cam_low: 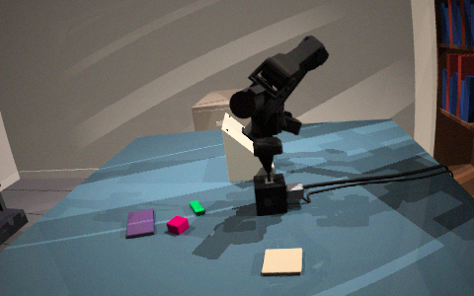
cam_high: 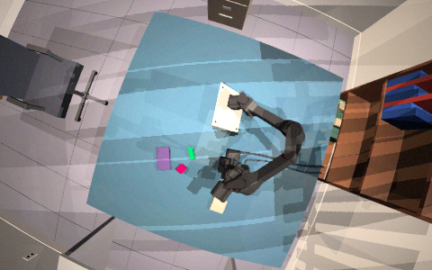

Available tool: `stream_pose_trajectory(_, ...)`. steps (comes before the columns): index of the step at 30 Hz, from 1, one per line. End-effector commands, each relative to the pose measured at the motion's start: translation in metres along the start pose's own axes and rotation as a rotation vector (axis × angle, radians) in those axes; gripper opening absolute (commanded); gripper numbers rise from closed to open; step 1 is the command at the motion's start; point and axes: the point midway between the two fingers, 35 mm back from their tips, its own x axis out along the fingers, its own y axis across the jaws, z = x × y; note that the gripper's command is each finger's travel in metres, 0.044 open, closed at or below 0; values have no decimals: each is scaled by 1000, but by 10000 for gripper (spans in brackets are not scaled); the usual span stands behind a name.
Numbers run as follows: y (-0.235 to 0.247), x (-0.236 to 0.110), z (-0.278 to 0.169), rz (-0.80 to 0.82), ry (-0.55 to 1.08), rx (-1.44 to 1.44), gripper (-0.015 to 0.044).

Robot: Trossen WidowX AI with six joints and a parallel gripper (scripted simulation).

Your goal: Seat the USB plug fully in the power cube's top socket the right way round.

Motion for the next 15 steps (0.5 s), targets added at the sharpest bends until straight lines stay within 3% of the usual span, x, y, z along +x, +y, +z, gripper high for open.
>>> stream_pose_trajectory(1, 0, 0, 0, 0, 0, 1, 95)
stream_pose_trajectory(15, 0, -3, 0, 0, 0, 0, 95)
